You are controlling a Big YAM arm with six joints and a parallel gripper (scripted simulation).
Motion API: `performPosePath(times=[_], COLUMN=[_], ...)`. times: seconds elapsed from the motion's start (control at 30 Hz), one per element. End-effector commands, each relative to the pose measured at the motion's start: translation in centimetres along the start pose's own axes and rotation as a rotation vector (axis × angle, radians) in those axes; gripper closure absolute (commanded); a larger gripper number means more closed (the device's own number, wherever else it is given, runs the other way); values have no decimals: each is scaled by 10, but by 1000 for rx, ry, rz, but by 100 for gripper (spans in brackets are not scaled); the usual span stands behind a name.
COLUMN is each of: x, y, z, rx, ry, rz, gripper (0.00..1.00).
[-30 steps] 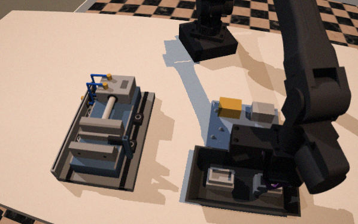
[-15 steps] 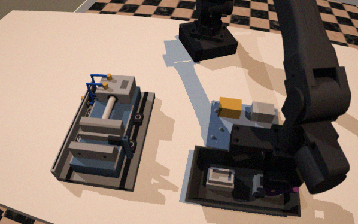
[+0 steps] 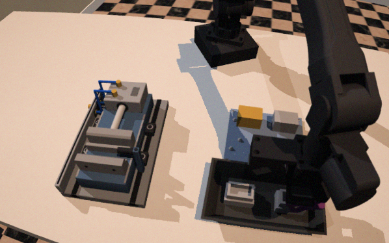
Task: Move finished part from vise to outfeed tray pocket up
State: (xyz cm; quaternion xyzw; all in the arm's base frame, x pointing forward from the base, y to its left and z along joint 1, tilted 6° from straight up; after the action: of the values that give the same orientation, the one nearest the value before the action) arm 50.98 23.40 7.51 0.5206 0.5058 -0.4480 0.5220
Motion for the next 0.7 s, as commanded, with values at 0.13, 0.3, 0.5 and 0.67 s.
performPosePath(times=[0.13, 0.3, 0.5, 0.67], x=[3, 3, -18, -51], y=[-1, -1, 2, 19], z=[-4, -4, -5, -12], rx=[8, 8, 8, 8], ry=[0, 0, 7, 27], rz=[3, 3, 21, 73], gripper=[36, 36, 36, 36])
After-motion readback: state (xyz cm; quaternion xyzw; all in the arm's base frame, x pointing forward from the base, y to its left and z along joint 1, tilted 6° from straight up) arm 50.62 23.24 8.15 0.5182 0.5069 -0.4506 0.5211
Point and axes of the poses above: the point where the finger pads meet when closed, its own x axis out along the fingers, its own y axis across the jaws, z = x × y, the point moved 2 cm from there along -x, back along the fingers, and after that the axes turned 2 degrees about x, right-handed, at the moved point
